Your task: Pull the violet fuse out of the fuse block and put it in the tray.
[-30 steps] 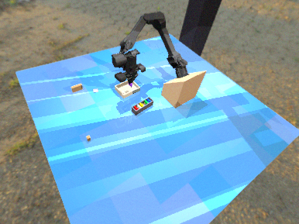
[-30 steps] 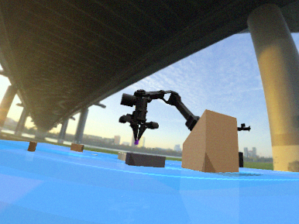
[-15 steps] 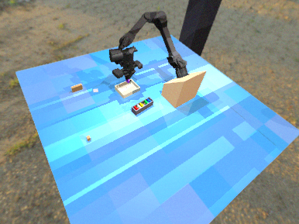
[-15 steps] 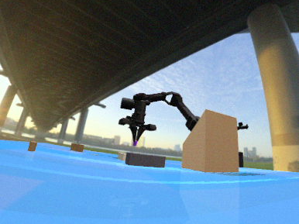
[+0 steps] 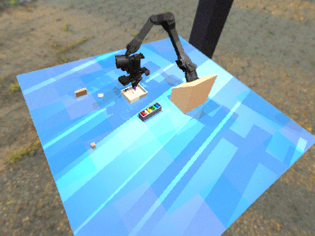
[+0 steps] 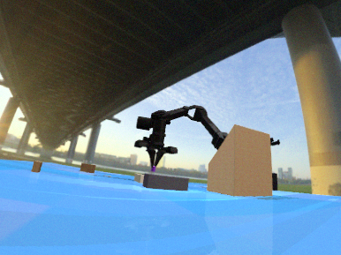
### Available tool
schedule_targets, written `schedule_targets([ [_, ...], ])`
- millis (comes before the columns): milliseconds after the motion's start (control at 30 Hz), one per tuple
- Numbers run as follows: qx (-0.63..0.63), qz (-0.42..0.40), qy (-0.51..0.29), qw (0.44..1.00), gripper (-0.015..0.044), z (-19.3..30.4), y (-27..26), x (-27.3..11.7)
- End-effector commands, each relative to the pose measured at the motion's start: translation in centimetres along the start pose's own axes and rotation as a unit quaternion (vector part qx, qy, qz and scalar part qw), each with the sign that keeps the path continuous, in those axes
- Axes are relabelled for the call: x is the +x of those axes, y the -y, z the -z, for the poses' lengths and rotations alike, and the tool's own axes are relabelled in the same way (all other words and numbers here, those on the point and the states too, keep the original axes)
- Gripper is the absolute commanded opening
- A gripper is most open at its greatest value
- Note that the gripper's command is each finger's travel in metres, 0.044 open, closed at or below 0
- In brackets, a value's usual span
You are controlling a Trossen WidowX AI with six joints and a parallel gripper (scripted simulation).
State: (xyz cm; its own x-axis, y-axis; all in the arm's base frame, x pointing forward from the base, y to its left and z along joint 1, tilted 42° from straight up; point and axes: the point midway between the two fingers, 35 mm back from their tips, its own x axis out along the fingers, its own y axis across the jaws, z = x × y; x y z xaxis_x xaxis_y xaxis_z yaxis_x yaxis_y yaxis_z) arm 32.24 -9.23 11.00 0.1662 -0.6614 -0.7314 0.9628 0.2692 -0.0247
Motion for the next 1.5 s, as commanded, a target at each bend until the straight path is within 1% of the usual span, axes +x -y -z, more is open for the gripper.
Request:
schedule_targets([
  [0, -0.003, 0.003, -0.004, 1.000, 0.0000, 0.2, 0.1, 0.8],
  [167, -0.003, 0.003, -0.003, 1.000, 0.0000, 0.2, 0.1, 1.0],
  [567, 0.000, 0.002, 0.000, 1.000, 0.0315, 0.0, 0.1, 0.8],
  [600, -0.001, 0.002, 0.000, 1.000, 0.0330, 0.0, 0.1, 0.5],
  [700, -0.003, 0.002, -0.004, 1.000, 0.0330, 0.2, 0.1, -2.6],
  [733, -0.003, 0.003, -0.004, 1.000, 0.0330, 0.2, 0.1, -2.9],
  [1467, -0.005, 0.002, -0.007, 1.000, 0.0330, 0.3, 0.1, -2.8],
])
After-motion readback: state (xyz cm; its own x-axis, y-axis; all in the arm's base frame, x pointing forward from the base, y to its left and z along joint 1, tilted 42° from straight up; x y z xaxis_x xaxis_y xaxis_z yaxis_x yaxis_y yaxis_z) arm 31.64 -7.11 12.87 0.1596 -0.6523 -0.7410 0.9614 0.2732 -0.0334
